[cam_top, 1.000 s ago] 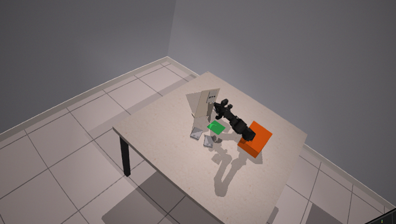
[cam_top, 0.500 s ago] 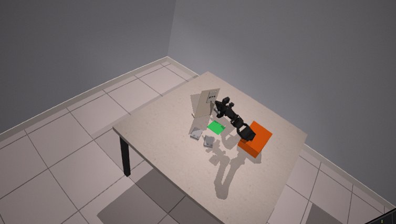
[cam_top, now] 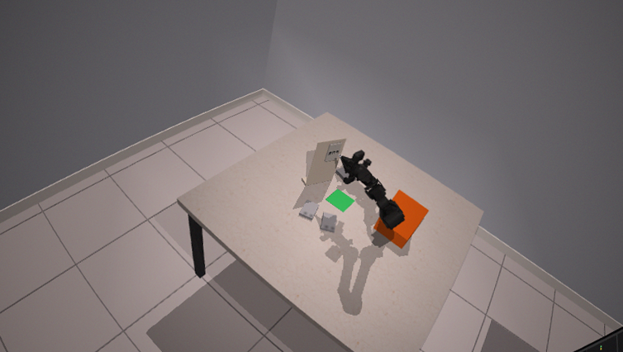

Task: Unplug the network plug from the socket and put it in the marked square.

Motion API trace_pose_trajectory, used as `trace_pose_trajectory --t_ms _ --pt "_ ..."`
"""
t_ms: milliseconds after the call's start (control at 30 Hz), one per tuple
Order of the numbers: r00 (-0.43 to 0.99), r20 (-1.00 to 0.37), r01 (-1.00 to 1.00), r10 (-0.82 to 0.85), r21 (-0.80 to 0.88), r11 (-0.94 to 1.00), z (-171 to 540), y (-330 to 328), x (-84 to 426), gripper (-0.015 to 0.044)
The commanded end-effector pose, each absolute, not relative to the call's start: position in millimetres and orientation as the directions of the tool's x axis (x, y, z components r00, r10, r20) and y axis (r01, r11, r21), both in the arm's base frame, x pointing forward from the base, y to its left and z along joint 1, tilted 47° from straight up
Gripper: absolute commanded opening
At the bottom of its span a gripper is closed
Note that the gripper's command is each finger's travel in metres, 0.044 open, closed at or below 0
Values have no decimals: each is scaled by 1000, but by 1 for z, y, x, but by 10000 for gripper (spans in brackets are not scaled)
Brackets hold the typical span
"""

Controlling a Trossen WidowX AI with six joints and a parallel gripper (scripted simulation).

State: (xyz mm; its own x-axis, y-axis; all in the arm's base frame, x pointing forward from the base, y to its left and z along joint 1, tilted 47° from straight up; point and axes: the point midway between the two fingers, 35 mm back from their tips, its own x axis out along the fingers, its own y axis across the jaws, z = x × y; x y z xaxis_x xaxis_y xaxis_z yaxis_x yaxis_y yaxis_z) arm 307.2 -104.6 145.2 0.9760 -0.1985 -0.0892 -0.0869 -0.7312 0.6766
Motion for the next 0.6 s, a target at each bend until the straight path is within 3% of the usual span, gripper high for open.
trace_pose_trajectory --t_ms 0,567 --pt "976 -88 -85 -197 680 -728 150 -107 303 0" --pt "914 -389 361 111 660 -658 73 -67 308 0"
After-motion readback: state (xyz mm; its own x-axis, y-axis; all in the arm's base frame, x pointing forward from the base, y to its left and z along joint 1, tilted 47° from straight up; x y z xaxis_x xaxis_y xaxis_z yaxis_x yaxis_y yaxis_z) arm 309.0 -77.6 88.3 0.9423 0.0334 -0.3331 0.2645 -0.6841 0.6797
